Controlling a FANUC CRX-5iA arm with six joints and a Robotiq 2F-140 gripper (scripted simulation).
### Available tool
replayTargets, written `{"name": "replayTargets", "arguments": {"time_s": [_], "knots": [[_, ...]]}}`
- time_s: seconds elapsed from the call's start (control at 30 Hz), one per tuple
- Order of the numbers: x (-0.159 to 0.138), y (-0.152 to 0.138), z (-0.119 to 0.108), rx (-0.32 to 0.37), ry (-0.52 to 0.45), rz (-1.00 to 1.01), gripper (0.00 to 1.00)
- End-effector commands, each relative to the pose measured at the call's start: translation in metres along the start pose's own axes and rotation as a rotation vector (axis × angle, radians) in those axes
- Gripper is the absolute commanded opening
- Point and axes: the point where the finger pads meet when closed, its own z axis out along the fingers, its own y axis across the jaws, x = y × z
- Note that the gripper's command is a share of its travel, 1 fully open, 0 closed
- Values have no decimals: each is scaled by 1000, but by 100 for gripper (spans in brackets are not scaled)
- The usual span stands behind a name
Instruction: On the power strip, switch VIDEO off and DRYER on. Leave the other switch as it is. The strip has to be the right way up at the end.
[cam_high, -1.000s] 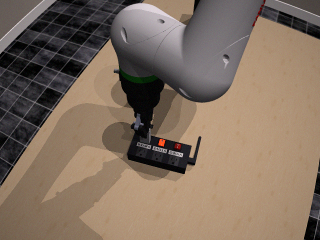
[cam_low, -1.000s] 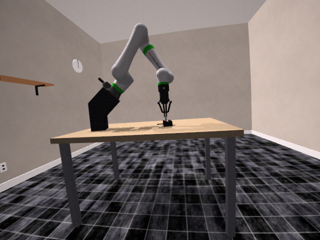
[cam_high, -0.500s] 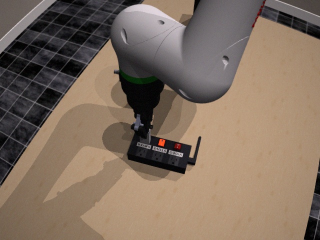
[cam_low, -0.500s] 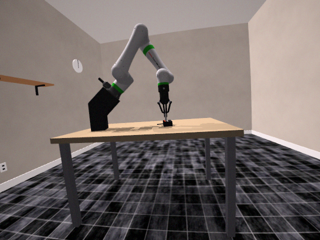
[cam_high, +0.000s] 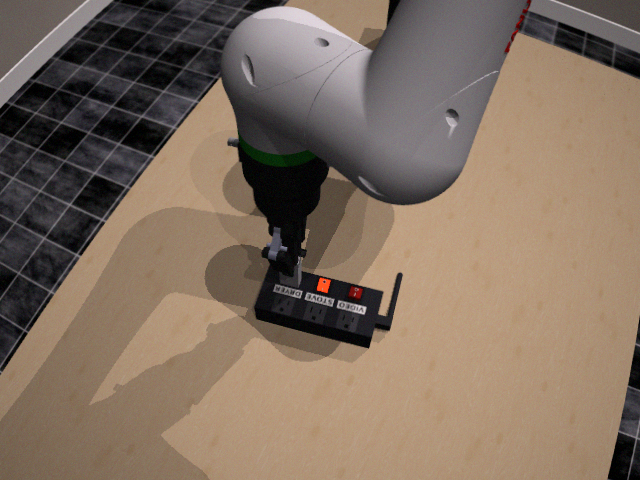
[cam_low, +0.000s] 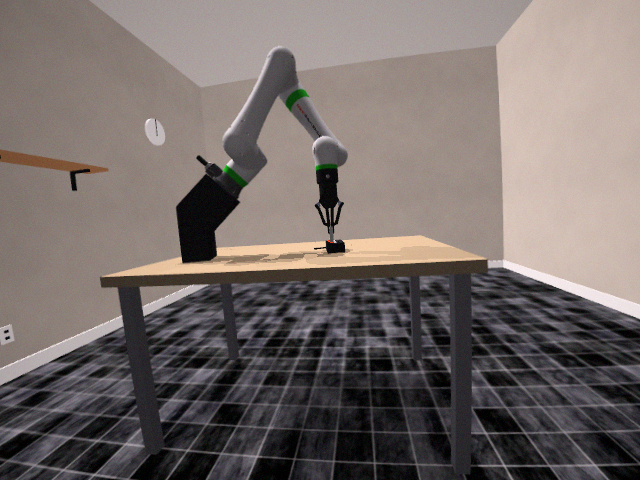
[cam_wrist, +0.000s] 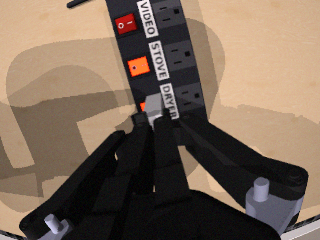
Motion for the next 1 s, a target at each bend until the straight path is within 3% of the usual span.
{"name": "replayTargets", "arguments": {"time_s": [0.0, 0.47, 0.97], "knots": [[0, 0, -6, 0, 0, 0, 0], [0, 0, -36, 0, 0, 0, 0], [0, 0, -37, 0, 0, 0, 0]]}}
